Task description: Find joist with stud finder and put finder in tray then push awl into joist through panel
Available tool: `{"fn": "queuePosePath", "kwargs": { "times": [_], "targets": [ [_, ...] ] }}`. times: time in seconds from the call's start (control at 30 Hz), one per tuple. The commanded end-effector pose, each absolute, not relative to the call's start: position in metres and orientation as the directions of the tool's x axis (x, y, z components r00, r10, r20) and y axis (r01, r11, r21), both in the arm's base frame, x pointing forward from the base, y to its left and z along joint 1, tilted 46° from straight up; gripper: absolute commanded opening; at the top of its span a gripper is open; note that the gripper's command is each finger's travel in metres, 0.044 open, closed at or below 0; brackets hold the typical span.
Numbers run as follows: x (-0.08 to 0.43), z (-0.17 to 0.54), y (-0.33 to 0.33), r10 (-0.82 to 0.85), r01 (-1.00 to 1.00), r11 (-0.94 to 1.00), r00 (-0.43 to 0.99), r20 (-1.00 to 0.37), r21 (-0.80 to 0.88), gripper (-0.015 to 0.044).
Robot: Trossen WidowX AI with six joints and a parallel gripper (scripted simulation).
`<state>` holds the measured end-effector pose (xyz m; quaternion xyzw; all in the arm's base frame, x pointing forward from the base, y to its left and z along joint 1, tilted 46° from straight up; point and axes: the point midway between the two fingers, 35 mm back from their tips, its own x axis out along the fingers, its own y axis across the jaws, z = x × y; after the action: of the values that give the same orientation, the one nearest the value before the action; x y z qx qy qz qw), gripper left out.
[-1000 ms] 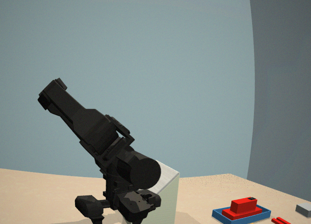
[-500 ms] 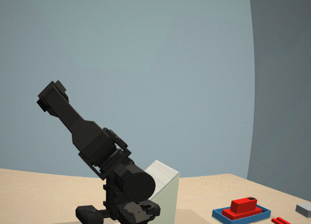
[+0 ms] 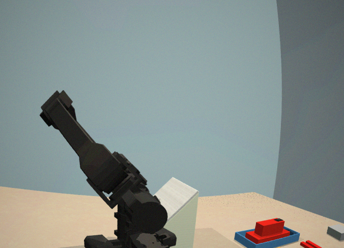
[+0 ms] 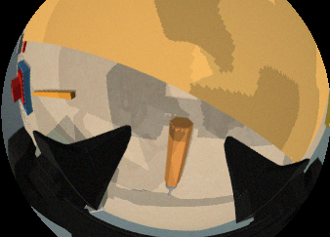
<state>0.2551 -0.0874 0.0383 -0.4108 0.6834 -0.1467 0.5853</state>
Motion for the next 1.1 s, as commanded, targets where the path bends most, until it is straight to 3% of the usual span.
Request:
{"fn": "queuePosePath", "kwargs": {
  "times": [0.0, 0.33, 0.6, 1.07],
  "targets": [
    [0.253, 0.037, -0.088, -0.737, -0.399, 0.614, 0.018, -0.676, -0.681, 0.0335],
    [0.253, 0.037, -0.088, -0.737, -0.399, 0.614, 0.018, -0.676, -0.681, 0.0072],
    [0.254, 0.038, -0.086, -0.736, -0.399, 0.615, 0.019, -0.677, -0.68, 0.0],
    [0.254, 0.09, -0.027, -0.725, -0.402, 0.625, 0.02, -0.689, -0.669, 0.0]
  ]
}}
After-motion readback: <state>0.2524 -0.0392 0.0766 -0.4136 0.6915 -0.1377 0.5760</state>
